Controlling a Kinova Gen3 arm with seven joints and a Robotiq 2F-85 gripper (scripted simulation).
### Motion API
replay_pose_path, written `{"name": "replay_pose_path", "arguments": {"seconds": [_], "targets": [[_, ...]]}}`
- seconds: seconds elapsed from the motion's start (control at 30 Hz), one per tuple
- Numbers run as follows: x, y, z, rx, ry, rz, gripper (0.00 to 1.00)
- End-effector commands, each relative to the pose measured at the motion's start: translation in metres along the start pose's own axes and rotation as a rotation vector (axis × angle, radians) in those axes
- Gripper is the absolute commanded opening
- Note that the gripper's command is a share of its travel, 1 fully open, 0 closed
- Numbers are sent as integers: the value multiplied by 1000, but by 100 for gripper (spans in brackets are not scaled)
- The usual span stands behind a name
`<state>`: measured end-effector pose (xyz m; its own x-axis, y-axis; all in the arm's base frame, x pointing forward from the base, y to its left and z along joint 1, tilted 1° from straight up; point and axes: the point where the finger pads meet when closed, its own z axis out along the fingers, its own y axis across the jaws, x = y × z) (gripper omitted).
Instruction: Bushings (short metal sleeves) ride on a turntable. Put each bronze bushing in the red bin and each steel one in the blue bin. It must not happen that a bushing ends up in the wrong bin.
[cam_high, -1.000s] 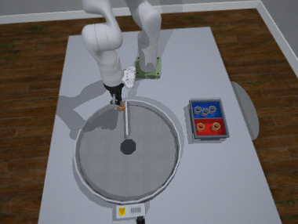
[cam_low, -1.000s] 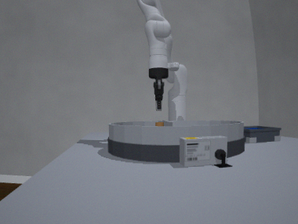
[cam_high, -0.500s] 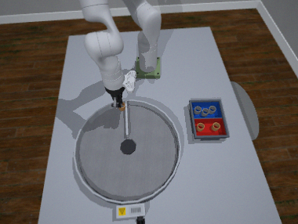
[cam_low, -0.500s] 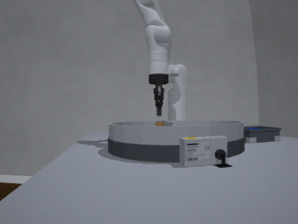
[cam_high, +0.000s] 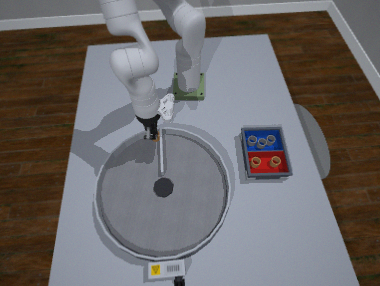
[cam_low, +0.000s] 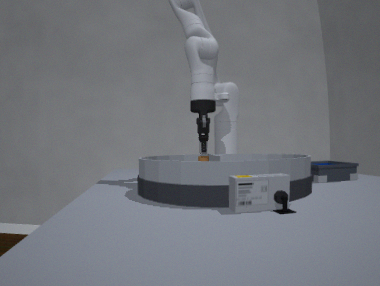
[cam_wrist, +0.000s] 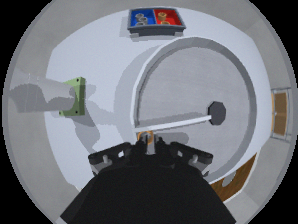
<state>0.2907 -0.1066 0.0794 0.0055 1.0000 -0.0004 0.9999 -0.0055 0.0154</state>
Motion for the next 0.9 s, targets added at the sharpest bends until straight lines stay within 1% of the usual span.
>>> {"name": "replay_pose_path", "arguments": {"seconds": [0.0, 0.17, 0.33, 0.5, 0.87], "targets": [[0, 0, 0, 0, 0, -1, 14], [0, 0, 7, -1, 0, 0, 14], [0, 0, 7, -1, 0, 0, 14], [0, 0, 13, -1, 0, -1, 14], [0, 0, 20, -1, 0, -1, 14]]}}
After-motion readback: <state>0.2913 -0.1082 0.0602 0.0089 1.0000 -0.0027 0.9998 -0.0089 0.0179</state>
